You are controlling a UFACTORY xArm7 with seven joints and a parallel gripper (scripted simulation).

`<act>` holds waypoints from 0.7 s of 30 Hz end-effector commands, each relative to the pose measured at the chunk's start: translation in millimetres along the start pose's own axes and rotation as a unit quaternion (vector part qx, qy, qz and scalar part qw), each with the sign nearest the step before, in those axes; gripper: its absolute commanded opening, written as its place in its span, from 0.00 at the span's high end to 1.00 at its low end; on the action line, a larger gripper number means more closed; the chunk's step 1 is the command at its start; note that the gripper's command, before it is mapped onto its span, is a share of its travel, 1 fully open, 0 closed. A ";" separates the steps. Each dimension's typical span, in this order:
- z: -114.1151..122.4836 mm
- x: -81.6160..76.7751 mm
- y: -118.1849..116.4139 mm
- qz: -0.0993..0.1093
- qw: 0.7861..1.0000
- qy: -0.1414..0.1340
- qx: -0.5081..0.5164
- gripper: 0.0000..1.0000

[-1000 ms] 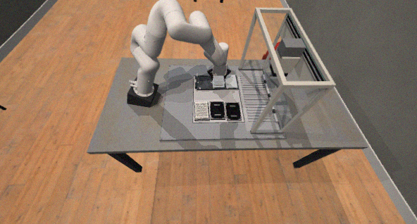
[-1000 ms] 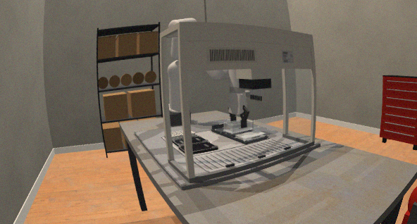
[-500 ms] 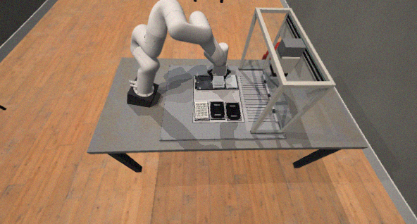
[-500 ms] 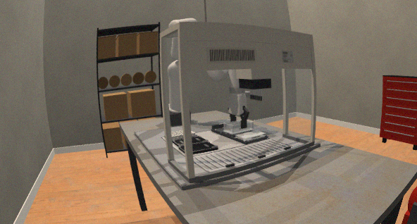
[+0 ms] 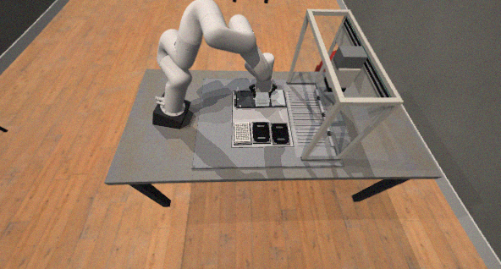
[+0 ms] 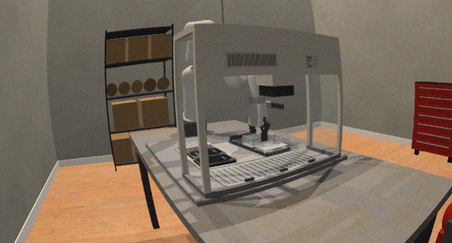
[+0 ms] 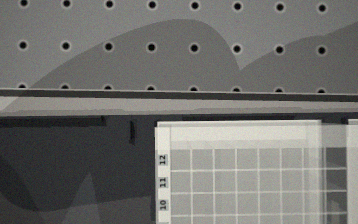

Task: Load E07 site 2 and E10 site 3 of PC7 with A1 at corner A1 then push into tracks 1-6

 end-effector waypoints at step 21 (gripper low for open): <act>-0.8 1.1 1.3 0.002 1.000 0.001 0.000 0.00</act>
Point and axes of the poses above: the point where the finger pads meet when closed, its own x axis out along the fingers, its own y axis across the jaws, z = x × y, the point moved 5 cm from there along -x, back along the fingers, and after that the axes turned 6 degrees about x, right-handed, at the moved point
